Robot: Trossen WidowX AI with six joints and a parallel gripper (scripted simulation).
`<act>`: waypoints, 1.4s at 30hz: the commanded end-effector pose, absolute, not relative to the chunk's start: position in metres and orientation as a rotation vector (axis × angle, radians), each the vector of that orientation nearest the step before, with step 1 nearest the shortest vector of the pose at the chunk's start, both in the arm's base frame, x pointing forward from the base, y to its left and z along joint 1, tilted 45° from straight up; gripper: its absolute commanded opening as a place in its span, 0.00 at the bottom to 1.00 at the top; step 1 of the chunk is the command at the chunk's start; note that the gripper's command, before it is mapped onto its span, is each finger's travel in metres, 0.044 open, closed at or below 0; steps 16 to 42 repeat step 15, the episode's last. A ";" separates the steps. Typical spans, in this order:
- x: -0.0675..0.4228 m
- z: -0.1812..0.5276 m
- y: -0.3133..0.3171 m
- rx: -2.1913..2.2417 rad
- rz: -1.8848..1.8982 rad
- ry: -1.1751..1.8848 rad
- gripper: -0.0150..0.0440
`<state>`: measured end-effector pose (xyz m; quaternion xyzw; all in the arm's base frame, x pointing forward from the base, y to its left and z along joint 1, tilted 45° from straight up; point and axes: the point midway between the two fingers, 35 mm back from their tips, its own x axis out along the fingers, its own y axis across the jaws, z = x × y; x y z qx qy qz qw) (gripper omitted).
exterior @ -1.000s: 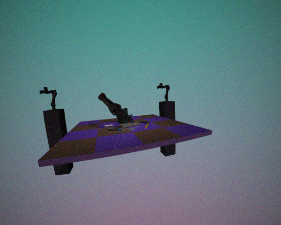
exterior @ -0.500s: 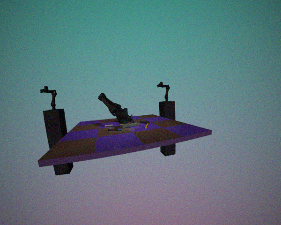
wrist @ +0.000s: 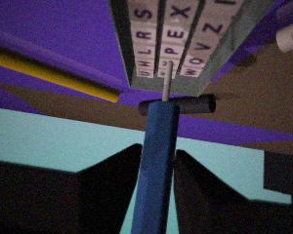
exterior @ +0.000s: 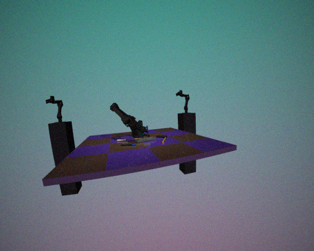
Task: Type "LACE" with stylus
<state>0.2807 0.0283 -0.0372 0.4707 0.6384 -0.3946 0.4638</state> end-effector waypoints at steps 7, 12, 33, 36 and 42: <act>0.280 -0.028 0.038 1.151 -0.960 1.564 0.39; 0.280 -0.028 0.038 1.151 -0.960 1.564 0.39; 0.280 -0.028 0.038 1.151 -0.960 1.564 0.39; 0.280 -0.028 0.038 1.151 -0.960 1.564 0.39; 0.280 -0.028 0.038 1.151 -0.960 1.564 0.39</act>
